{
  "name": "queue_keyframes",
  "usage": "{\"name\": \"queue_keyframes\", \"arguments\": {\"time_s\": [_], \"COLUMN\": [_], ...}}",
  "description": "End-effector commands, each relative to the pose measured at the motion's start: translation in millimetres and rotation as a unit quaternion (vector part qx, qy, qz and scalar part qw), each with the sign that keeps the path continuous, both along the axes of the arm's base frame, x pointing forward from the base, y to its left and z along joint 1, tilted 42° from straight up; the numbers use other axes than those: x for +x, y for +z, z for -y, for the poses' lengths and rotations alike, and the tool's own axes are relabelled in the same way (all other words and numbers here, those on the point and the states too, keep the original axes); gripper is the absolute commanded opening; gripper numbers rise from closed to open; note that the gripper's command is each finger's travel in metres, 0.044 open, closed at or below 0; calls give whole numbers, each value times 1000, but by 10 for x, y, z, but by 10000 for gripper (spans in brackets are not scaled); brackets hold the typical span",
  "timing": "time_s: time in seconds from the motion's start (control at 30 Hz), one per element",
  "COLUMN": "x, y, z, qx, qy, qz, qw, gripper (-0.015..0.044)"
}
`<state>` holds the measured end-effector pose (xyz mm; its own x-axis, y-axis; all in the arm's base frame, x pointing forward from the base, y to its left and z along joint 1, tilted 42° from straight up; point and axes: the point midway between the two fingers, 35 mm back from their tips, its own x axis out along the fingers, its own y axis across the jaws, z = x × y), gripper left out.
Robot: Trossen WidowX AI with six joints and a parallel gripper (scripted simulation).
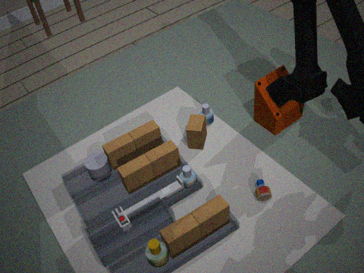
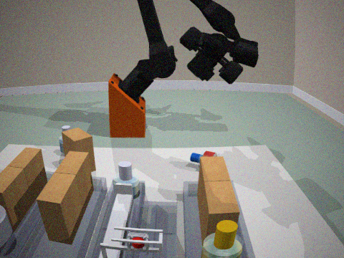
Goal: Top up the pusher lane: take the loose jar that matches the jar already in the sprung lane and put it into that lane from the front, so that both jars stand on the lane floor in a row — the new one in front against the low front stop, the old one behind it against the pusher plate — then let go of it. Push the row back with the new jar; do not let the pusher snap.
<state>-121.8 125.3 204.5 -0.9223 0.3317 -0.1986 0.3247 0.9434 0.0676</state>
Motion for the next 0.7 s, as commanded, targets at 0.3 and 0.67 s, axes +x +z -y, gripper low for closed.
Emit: {"name": "queue_keyframes", "arguments": {"time_s": [0.3,0.67], "x": [1440,2481], "y": [-384,-682], "z": [-777,-544], "qx": [126,110], "qy": [-203,-269], "qz": [258,410], "qw": [936,864], "gripper": [440,440]}}
